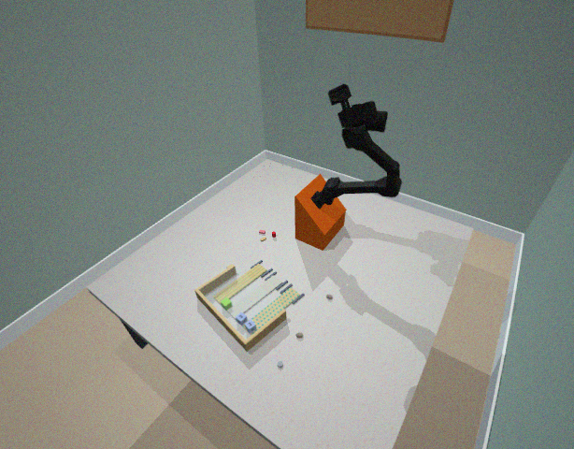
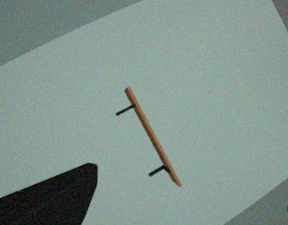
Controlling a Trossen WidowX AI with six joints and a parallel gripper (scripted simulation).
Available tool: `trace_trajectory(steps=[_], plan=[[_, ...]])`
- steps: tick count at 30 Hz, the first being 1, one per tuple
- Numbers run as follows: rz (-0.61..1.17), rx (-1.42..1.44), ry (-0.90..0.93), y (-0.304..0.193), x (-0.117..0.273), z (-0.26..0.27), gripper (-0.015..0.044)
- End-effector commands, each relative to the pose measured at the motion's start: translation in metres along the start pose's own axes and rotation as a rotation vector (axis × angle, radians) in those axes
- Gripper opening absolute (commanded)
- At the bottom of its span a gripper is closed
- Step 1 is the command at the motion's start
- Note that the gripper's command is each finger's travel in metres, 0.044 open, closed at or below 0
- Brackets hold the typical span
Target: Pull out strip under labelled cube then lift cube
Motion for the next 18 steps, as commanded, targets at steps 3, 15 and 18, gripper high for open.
trace_trajectory(steps=[3, 15, 18], plan=[[0.108, -0.239, 0.043, -0.092, -0.023, -0.007, 0.04], [0.456, -0.655, 0.138, -0.281, -0.031, 0.066, 0.04], [0.568, -0.737, 0.159, -0.322, -0.018, 0.096, 0.04]])
Point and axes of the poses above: the point midway between the two fingers, 35 mm back from their tips, its own x axis back along the fingers, its own z axis across the jaws, y = z × x, the point moved 3 cm from there along x, back along the fingers, and after that the axes turned 10 degrees about -x, right-handed, at the moved point
